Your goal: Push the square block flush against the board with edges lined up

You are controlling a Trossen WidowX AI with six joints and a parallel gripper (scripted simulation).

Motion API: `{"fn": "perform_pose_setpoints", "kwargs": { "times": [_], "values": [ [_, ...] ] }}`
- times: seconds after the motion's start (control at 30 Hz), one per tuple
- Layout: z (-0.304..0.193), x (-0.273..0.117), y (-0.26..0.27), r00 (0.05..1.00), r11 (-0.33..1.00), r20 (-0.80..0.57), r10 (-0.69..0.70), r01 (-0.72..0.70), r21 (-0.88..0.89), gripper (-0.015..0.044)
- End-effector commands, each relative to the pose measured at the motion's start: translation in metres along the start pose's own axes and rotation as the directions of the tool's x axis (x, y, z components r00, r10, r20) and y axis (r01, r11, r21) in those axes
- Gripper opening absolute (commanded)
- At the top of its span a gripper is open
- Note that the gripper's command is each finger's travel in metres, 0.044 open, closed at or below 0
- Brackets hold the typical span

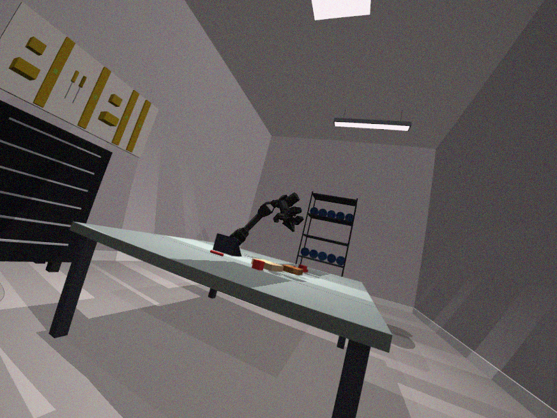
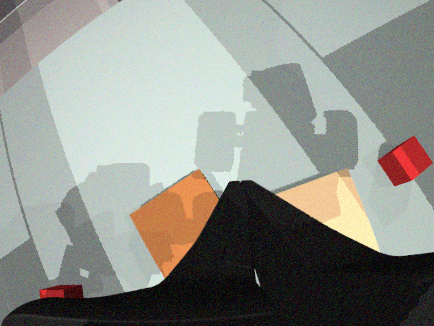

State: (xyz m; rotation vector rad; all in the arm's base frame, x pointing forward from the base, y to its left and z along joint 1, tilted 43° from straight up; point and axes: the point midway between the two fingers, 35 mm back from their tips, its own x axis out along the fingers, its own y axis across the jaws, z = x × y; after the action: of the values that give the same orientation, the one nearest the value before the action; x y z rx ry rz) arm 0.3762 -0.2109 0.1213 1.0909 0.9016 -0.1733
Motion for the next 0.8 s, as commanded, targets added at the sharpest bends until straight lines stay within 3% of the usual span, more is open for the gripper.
{"fn": "perform_pose_setpoints", "kwargs": {
  "times": [0.0,0.37,0.77],
  "values": [
    [-0.014,0.011,-0.030,0.996,0.998,-0.067,-0.056,0.054,-0.035,0.0000],
    [-0.079,0.035,-0.113,0.927,0.977,-0.337,-0.167,0.110,-0.181,0.0000],
    [-0.160,0.035,-0.169,0.766,0.958,-0.624,-0.157,-0.035,-0.284,0.0000]
  ]
}}
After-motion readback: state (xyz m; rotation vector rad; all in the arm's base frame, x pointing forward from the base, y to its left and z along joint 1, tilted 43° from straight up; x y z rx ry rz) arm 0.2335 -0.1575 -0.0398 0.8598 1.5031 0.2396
